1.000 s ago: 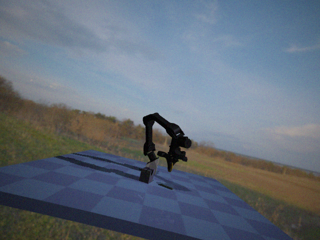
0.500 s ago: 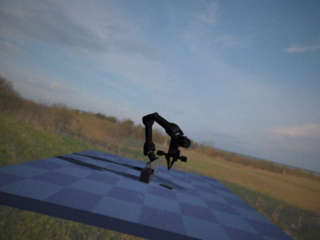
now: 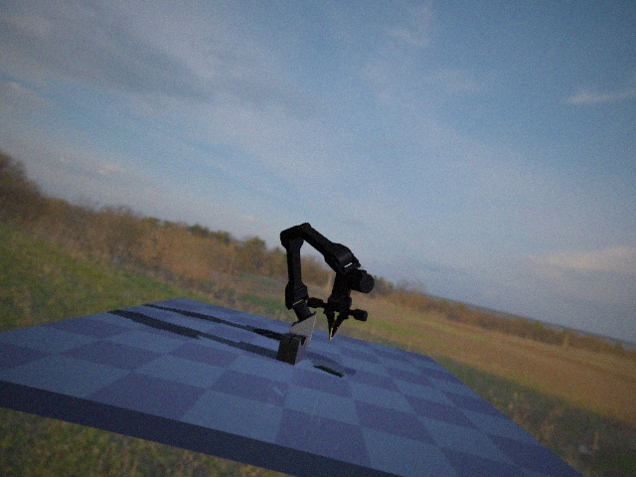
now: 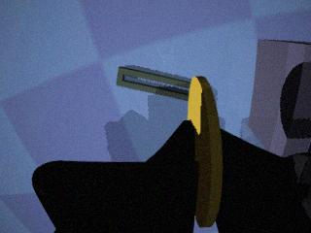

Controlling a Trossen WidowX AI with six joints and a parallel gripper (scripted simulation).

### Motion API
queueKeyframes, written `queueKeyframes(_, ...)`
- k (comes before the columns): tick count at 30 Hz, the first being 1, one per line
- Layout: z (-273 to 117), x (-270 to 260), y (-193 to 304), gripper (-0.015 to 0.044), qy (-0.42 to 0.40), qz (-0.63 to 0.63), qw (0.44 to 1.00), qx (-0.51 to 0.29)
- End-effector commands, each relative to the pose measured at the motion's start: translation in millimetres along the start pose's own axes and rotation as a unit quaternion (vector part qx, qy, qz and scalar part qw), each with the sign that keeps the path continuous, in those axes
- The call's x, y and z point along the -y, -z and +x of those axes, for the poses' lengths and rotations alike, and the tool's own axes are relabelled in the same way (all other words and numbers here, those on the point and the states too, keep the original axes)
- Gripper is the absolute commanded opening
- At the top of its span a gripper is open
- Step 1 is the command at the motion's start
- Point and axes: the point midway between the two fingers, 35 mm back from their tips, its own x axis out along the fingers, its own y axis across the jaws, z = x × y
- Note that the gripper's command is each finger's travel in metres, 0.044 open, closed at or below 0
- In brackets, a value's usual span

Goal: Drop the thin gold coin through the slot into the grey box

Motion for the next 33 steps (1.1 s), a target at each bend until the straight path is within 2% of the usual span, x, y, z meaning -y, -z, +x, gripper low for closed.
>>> queueKeyframes(1, -3.7, 10.9, -2.9, 0.0000, -0.003, 0.001, 1.000, 0.005)
queueKeyframes(33, -2.7, 92.8, 1.3, 0.0000, 0.000, 0.000, 1.000, 0.005)
